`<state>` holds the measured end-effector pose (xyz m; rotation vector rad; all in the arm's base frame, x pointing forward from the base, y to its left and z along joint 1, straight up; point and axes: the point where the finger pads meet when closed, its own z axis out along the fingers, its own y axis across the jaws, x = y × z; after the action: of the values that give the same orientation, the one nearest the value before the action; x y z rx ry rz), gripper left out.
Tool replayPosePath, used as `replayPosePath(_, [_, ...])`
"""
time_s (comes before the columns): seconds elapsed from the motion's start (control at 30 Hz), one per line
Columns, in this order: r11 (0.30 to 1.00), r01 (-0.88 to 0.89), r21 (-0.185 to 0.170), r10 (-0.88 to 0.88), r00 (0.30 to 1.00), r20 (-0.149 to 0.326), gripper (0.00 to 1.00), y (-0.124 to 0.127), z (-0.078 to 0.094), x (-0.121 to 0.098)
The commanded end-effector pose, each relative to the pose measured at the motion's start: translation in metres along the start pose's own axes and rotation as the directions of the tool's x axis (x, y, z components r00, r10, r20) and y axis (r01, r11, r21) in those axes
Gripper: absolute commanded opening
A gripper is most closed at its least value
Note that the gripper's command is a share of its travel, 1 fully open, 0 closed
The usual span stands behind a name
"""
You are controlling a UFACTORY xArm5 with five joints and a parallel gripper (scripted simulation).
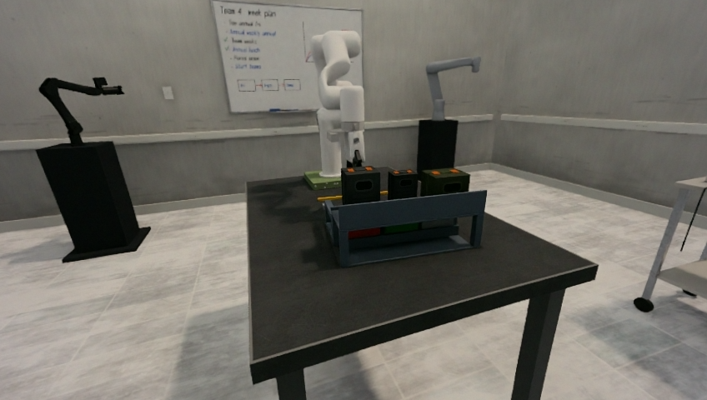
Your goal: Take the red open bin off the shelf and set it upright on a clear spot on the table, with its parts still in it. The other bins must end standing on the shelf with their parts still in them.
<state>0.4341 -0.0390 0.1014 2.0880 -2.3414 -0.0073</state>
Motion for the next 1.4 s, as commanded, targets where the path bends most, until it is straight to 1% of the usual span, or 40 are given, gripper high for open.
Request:
replayPosePath(0.0, [1.0, 0.0, 0.003, 0.0, 1.0, 0.0, 1.0, -0.014, -0.001, 0.005])
replayPosePath(1.1, [1.0, 0.0, 0.004, 0.0, 1.0, 0.0, 1.0, -0.088, -0.002, 0.038])
replayPosePath(1.37, [1.0, 0.0, 0.004, 0.0, 1.0, 0.0, 1.0, -0.09, -0.002, 0.039])
